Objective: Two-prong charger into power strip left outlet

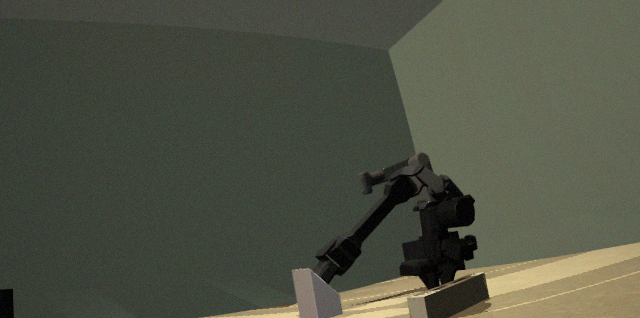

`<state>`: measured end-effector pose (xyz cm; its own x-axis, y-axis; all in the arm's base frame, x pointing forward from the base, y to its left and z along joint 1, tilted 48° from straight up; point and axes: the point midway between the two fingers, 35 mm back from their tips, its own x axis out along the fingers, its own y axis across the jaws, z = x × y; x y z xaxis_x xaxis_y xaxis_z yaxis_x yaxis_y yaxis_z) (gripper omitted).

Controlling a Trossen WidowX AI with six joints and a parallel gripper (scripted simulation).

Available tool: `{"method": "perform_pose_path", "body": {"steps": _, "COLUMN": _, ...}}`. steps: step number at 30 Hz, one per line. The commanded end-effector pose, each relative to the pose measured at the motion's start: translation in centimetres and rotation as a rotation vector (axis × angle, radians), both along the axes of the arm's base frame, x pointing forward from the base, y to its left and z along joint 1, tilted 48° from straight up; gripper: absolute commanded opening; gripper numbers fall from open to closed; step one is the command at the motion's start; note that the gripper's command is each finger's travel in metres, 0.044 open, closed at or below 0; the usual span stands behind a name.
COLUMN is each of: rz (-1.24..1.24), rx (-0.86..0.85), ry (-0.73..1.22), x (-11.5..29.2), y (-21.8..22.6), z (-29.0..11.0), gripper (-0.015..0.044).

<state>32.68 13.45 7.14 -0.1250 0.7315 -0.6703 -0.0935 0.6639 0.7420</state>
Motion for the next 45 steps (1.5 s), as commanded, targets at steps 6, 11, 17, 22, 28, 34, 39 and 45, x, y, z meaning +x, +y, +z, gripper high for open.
{"method": "perform_pose_path", "body": {"steps": 6, "rz": -0.002, "rx": 0.005, "ry": -0.03, "x": 1.4, "y": 0.14, "z": 0.25, "gripper": 0.0}}
{"method": "perform_pose_path", "body": {"steps": 11, "rz": -0.002, "rx": 0.005, "ry": -0.03, "x": 1.38, "y": 0.14, "z": 0.25, "gripper": 0.0}}
{"method": "perform_pose_path", "body": {"steps": 17, "rz": -0.002, "rx": 0.005, "ry": -0.03, "x": 1.31, "y": 0.13, "z": 0.25, "gripper": 0.0}}
{"method": "perform_pose_path", "body": {"steps": 22, "rz": -0.002, "rx": 0.005, "ry": -0.03, "x": 1.24, "y": 0.12, "z": 0.25, "gripper": 0.0}}
{"method": "perform_pose_path", "body": {"steps": 28, "rz": -0.002, "rx": 0.005, "ry": -0.03, "x": 1.16, "y": 0.1, "z": 0.25, "gripper": 0.0}}
{"method": "perform_pose_path", "body": {"steps": 34, "rz": -0.002, "rx": 0.005, "ry": -0.03, "x": 1.09, "y": 0.08, "z": 0.26, "gripper": 0.0}}
{"method": "perform_pose_path", "body": {"steps": 39, "rz": -0.002, "rx": 0.005, "ry": -0.03, "x": 1.03, "y": 0.06, "z": 0.26, "gripper": 0.0}}
{"method": "perform_pose_path", "body": {"steps": 45, "rz": -0.002, "rx": 0.005, "ry": -0.03, "x": 0.95, "y": 0.03, "z": 0.28, "gripper": 0.0}}
